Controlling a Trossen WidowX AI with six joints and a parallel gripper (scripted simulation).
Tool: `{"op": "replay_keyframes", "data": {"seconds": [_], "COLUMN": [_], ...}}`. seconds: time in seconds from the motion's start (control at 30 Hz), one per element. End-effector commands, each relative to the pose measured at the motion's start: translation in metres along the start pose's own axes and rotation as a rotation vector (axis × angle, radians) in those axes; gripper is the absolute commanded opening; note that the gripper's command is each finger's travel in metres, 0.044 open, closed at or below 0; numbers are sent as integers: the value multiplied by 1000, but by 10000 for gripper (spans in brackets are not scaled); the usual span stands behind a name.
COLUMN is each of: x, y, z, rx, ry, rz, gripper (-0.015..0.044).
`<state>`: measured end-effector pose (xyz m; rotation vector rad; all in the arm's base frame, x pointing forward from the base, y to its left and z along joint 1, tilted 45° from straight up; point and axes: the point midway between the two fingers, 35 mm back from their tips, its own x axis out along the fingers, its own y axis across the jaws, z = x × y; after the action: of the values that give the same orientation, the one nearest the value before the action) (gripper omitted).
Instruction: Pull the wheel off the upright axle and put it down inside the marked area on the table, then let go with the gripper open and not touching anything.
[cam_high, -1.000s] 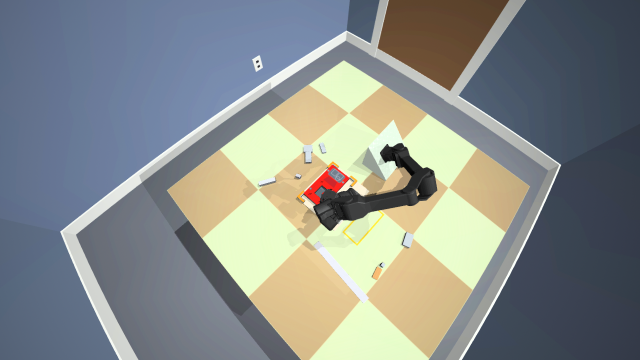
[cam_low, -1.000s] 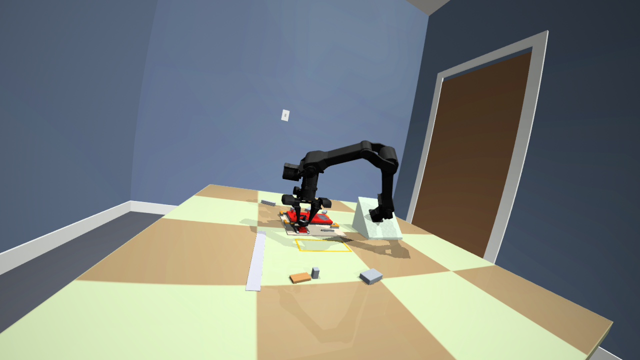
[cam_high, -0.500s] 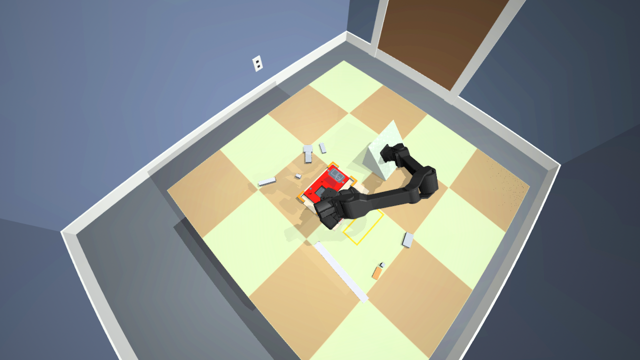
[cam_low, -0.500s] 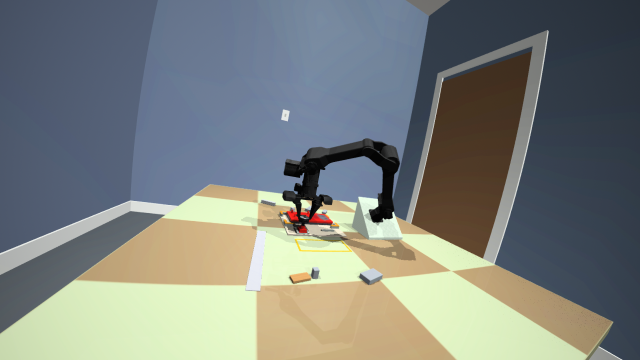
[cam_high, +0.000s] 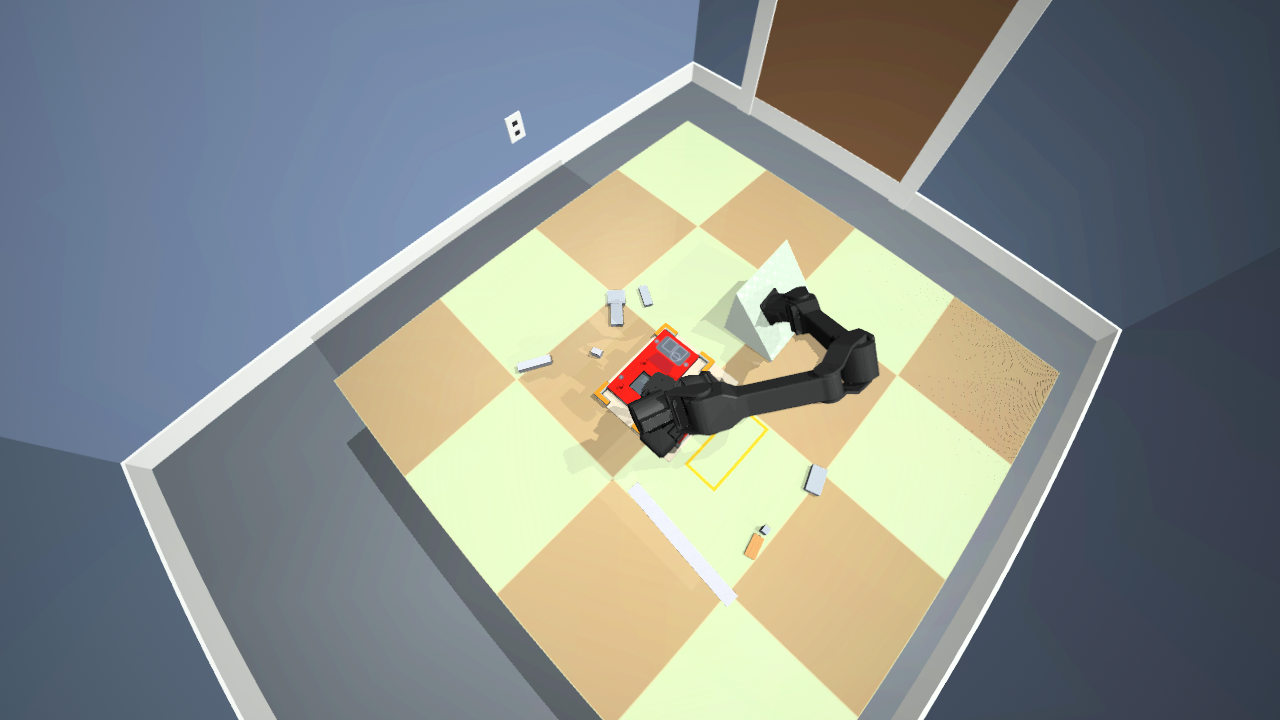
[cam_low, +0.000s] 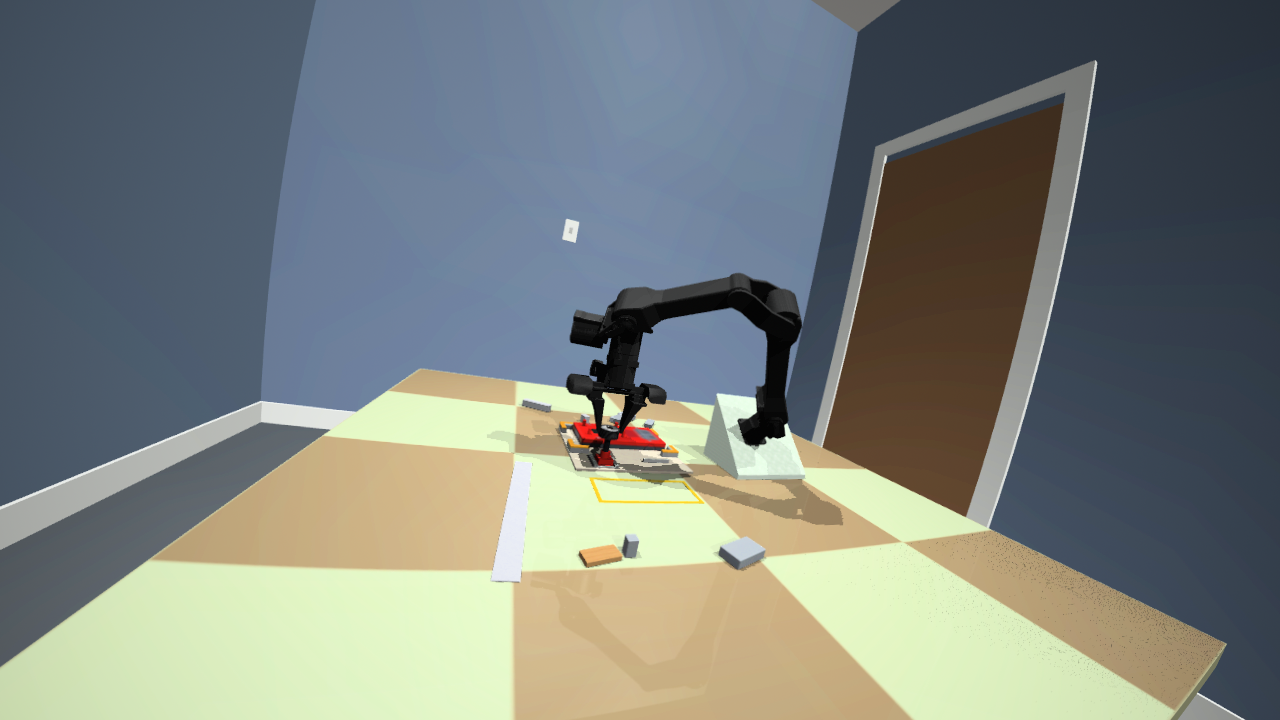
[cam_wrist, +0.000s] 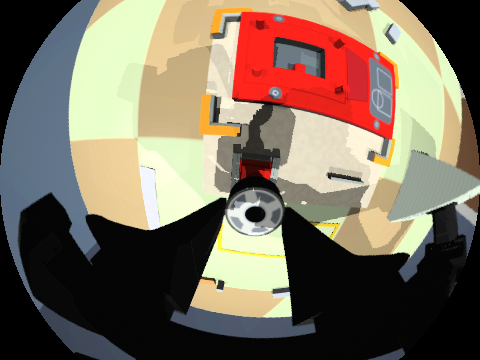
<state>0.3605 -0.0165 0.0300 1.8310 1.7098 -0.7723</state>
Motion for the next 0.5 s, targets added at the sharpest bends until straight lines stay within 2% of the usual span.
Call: {"op": "replay_keyframes", "data": {"seconds": [0.0,0.47], "x": [-3,-10], "y": [0,0], "z": [0,0], "rx": [-3,-2], "ry": [-2,-2], "rz": [1,2], "gripper": [0,0]}}
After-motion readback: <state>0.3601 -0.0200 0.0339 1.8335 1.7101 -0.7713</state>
